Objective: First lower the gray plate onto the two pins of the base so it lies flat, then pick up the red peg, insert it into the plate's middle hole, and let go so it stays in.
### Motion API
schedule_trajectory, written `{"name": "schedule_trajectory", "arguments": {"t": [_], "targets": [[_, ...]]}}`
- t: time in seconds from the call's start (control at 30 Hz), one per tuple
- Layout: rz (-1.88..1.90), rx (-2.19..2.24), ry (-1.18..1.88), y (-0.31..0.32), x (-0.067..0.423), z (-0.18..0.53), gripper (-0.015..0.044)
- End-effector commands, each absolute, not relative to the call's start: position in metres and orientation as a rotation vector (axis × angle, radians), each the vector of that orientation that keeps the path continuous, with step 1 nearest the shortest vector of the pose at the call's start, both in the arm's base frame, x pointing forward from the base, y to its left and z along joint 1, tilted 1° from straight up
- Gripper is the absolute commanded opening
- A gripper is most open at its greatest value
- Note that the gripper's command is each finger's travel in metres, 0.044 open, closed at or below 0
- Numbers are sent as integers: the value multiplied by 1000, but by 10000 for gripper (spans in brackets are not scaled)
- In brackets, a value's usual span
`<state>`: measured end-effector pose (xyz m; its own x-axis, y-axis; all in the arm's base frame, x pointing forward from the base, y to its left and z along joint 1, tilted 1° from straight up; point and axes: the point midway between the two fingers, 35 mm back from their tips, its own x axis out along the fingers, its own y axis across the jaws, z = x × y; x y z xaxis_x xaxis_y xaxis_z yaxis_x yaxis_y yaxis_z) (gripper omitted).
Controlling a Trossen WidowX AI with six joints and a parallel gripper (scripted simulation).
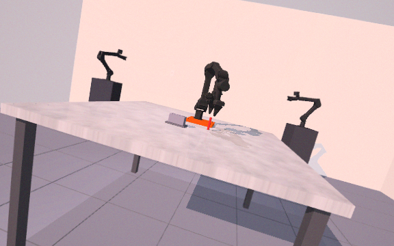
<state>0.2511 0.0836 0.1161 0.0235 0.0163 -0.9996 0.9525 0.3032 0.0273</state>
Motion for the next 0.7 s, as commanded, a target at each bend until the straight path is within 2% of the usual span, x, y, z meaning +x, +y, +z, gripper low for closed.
{"name": "schedule_trajectory", "arguments": {"t": [0.0, 0.67], "targets": [[-961, 1003, 1331, 84, 251, 108, 440], [-961, 1003, 1331, 84, 252, 75, 440]]}}
